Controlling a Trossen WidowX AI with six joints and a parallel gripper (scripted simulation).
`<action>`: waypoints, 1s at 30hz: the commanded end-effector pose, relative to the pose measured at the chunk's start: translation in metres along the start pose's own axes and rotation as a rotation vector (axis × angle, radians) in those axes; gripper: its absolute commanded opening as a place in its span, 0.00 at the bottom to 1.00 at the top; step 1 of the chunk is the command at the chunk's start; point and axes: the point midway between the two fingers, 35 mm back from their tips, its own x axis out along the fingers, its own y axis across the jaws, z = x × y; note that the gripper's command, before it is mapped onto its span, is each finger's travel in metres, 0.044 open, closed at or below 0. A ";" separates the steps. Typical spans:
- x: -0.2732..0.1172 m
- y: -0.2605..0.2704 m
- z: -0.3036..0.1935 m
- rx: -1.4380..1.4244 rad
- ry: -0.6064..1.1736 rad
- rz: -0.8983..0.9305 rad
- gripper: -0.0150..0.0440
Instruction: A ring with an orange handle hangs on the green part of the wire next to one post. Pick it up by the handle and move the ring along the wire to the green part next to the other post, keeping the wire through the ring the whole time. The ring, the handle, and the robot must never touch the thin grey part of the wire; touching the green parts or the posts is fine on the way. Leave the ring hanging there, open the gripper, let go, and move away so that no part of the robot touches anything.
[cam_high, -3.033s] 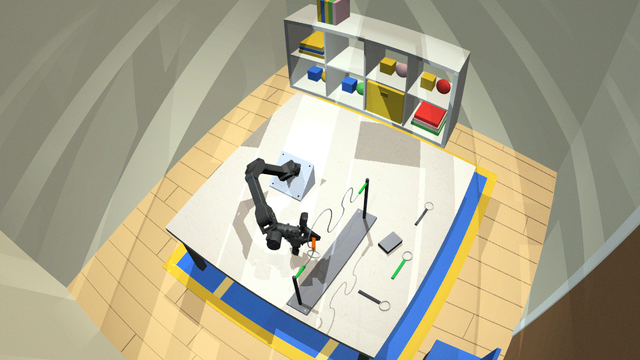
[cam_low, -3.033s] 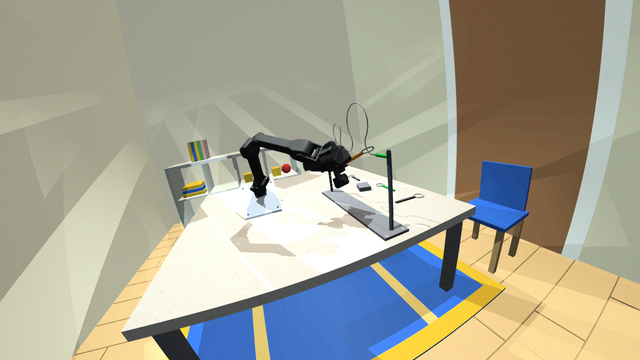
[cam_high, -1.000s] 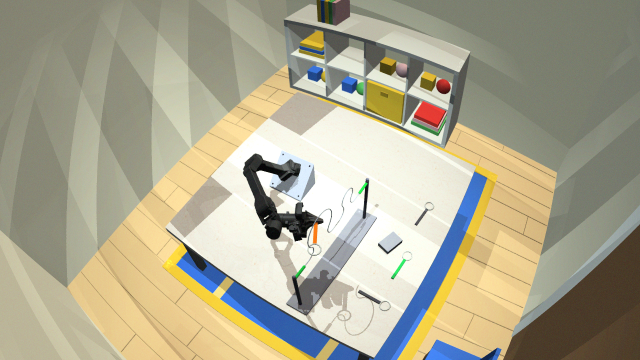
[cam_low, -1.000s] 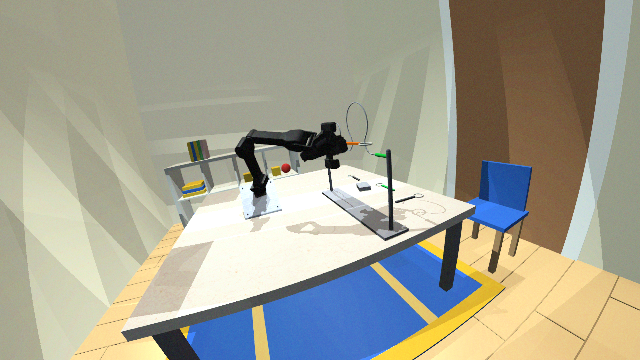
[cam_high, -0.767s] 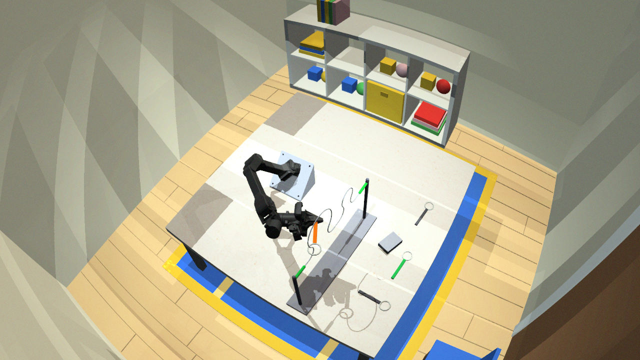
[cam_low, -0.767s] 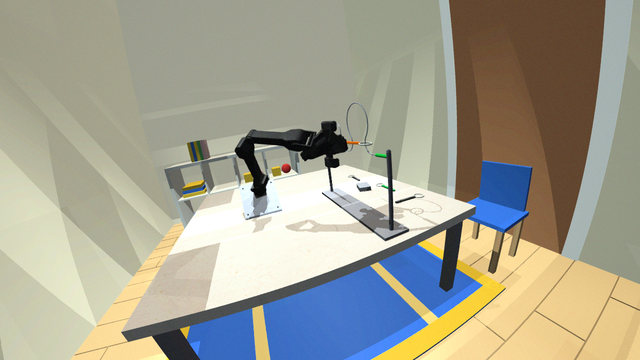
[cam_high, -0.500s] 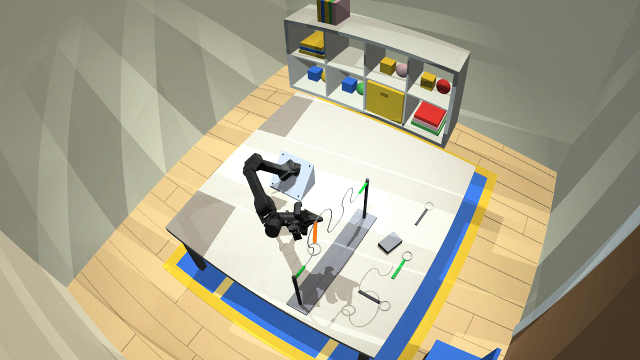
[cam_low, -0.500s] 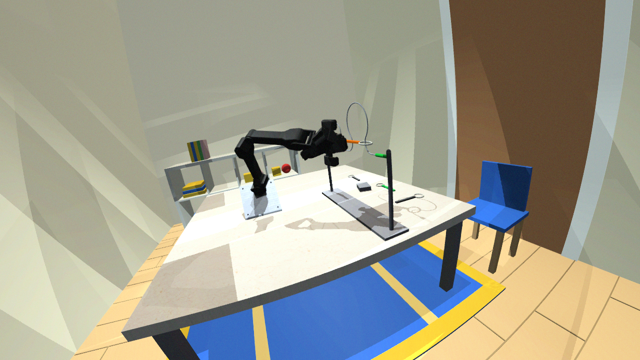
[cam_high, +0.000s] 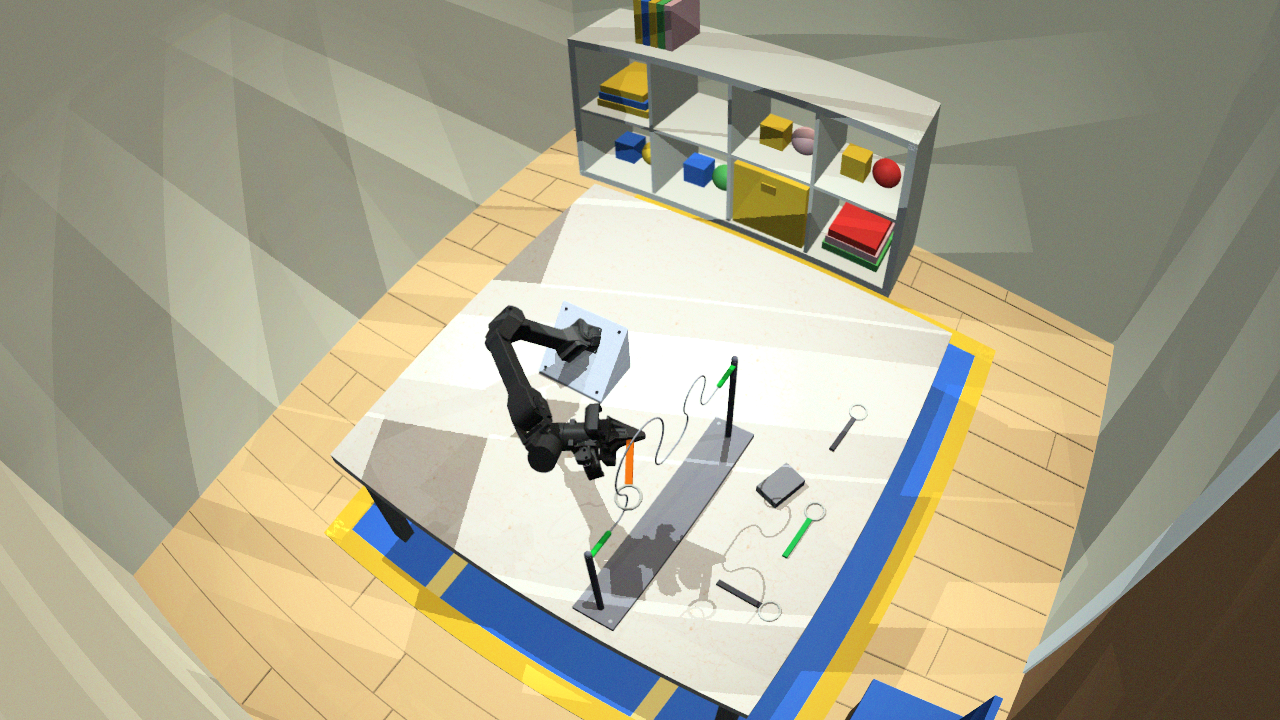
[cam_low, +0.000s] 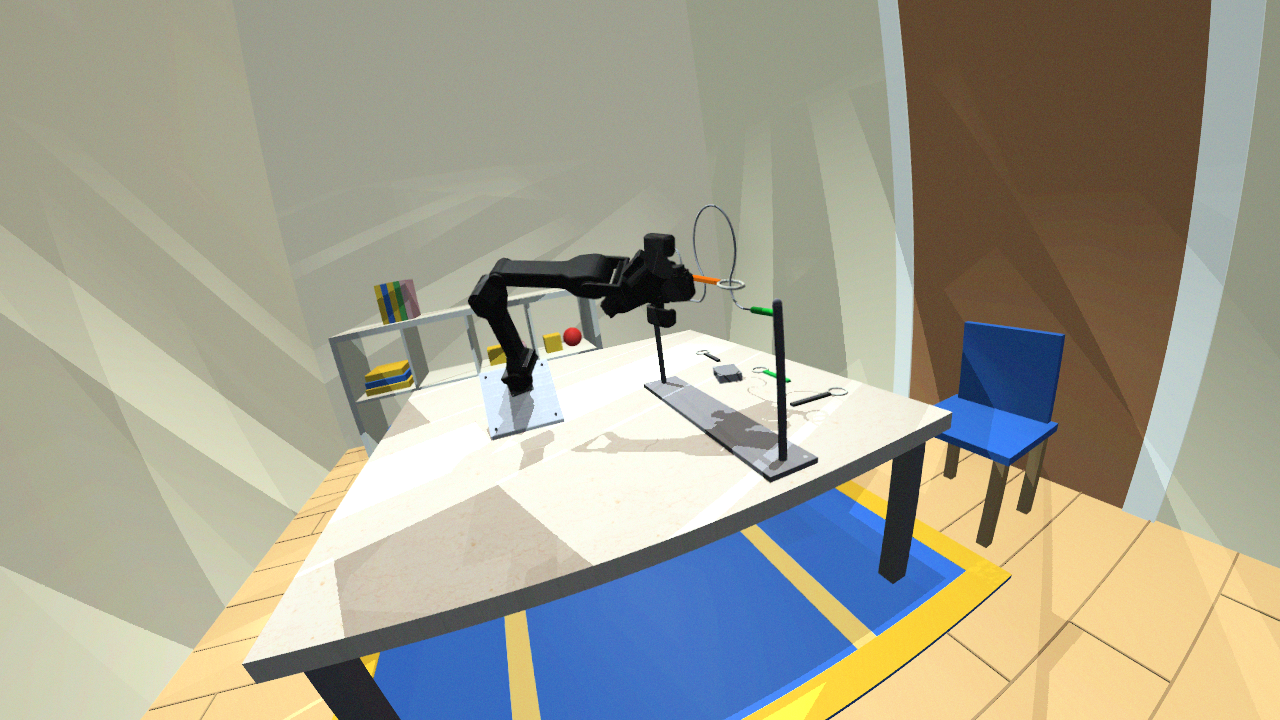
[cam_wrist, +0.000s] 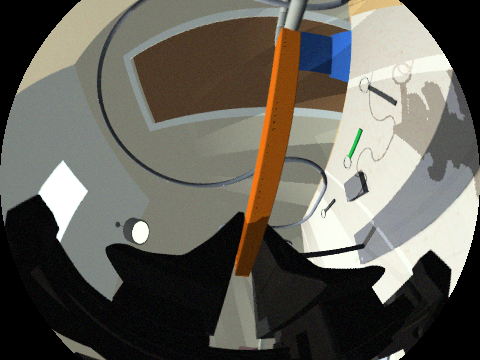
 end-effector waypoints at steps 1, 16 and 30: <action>-0.002 0.009 -0.001 0.008 -0.001 0.021 0.00; -0.001 0.021 0.000 0.074 -0.010 0.052 0.00; 0.006 0.045 0.004 0.208 -0.084 0.111 0.00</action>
